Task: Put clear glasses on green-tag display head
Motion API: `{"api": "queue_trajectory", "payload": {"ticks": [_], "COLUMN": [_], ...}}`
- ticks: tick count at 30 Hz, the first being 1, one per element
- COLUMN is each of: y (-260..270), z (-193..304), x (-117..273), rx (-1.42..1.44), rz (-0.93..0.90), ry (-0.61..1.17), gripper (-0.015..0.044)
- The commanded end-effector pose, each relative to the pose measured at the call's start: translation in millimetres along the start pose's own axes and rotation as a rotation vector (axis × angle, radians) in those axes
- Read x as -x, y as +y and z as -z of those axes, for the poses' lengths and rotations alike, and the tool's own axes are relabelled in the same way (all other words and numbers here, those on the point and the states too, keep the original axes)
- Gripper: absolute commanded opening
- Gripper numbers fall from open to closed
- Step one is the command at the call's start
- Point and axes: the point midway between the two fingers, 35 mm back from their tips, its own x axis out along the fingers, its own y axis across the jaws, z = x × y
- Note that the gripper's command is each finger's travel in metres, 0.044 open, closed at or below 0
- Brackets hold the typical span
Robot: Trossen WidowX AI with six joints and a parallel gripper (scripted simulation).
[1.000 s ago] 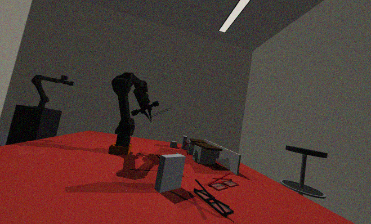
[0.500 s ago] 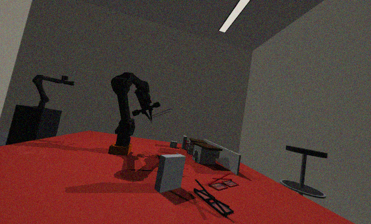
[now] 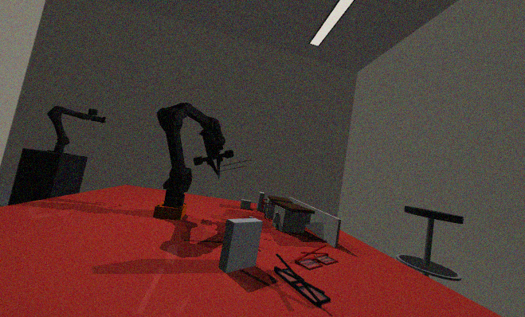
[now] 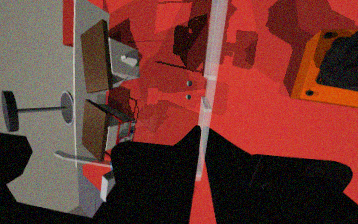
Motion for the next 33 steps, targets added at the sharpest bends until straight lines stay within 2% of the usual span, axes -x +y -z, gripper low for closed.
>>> {"api": "queue_trajectory", "payload": {"ticks": [1,33], "y": [7,56], "z": [0,-41], "x": [-6,-72], "rx": [0.023,0.149], "rz": [0.038,0.307], "ry": [-0.007,0.059], "gripper": [0.0,0.0]}}
